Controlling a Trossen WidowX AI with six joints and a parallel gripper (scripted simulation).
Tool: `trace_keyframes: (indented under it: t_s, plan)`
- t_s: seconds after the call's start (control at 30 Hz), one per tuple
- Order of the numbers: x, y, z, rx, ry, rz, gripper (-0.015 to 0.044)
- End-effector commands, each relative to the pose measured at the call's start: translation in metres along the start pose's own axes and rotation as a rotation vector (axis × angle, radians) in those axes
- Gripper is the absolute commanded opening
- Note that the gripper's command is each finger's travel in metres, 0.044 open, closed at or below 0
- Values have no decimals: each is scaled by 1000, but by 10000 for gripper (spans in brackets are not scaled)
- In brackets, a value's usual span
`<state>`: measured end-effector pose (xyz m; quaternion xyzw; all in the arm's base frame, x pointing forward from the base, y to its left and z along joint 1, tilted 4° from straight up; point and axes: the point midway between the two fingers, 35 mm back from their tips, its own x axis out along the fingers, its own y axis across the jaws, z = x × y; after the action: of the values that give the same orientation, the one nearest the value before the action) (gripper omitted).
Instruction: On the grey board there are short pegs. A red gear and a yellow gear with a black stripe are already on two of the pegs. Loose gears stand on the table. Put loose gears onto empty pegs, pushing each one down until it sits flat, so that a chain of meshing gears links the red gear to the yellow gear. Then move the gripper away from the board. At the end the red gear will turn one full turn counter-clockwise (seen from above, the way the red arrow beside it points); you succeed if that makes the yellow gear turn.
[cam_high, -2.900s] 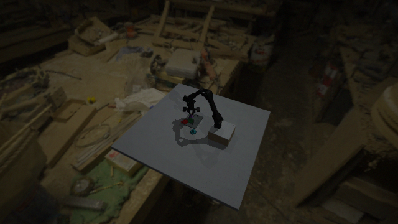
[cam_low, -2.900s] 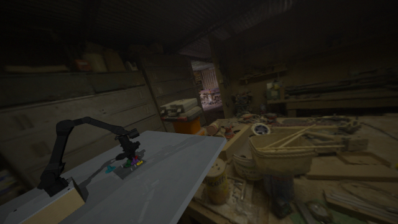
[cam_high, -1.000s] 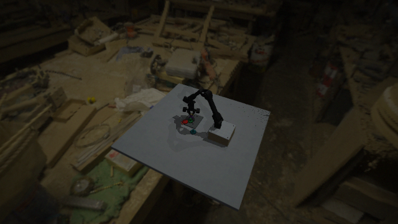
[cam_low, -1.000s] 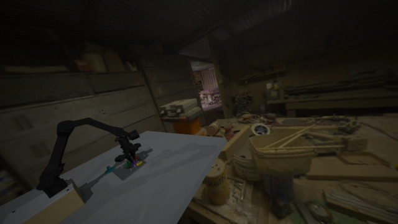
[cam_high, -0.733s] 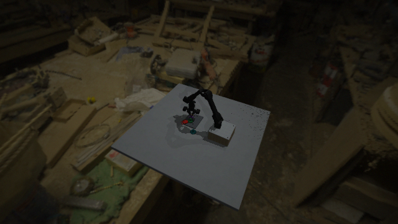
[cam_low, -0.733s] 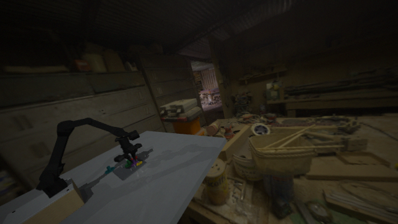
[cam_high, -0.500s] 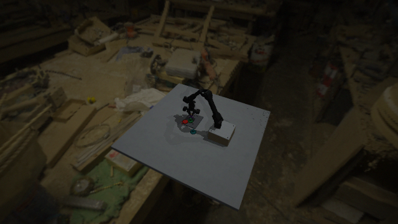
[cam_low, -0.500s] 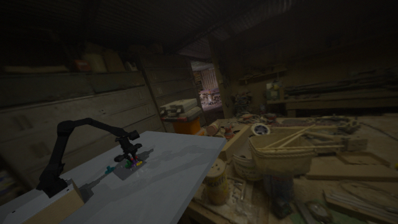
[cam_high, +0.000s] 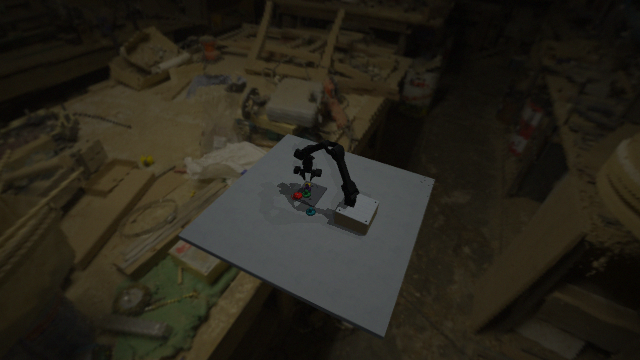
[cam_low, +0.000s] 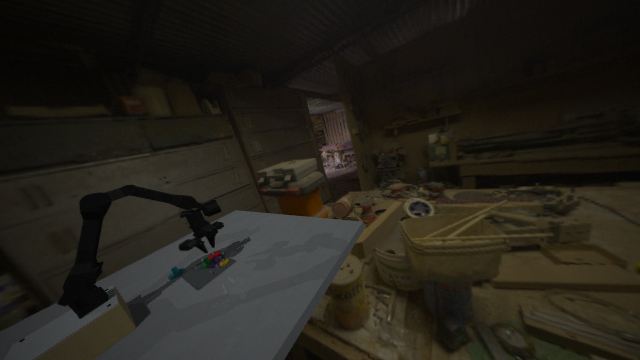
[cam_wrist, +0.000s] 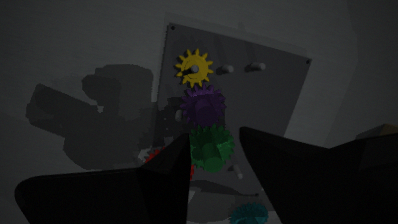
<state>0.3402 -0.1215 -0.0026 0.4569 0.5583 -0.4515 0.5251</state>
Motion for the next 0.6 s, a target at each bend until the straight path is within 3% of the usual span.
trace_keyframes:
  t_s: [0.0, 0.23, 0.57]
  plan:
    - [-37, -3, -1, 2, -2, 3, 245]
    - [-41, -3, -2, 2, -2, 3, 429]
    - [-41, -3, -2, 2, -2, 3, 440]
